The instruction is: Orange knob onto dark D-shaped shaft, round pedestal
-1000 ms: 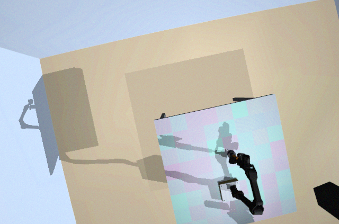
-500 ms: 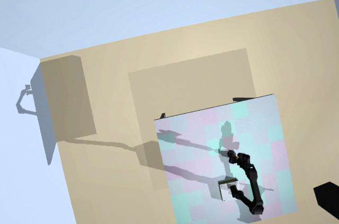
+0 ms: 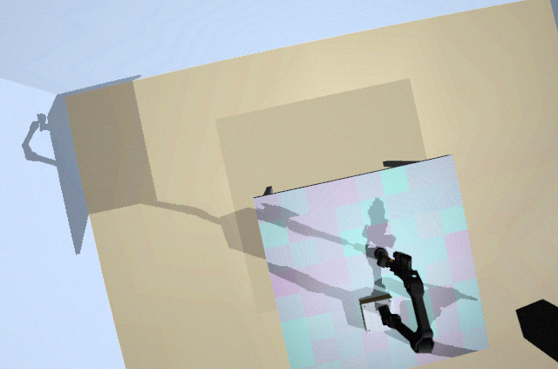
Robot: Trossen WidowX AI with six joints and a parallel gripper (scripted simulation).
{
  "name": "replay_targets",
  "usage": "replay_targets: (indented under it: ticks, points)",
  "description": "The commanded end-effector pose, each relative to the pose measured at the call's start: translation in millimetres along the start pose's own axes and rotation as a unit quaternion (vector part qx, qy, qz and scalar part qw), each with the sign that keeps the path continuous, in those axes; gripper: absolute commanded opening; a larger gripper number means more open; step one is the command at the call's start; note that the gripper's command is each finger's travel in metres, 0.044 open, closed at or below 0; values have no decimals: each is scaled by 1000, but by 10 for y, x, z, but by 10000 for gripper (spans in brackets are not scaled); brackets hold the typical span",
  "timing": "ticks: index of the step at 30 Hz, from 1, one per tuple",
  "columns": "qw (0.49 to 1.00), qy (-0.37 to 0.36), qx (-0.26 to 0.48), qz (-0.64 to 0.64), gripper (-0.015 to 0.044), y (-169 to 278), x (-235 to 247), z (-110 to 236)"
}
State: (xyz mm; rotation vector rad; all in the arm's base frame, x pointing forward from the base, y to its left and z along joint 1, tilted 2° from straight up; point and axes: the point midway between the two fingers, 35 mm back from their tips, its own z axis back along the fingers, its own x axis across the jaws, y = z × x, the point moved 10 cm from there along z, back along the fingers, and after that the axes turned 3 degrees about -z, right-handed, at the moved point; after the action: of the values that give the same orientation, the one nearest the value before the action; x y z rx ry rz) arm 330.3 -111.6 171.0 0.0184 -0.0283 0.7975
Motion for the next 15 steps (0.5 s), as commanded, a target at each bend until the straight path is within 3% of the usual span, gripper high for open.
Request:
replay_targets:
  ticks: [1, 15]
  points:
    - [1000, 3, 0, -5, 0, 7, -9, -29]
    - [1000, 3, 0, -5, 0, 39, -25, -35]
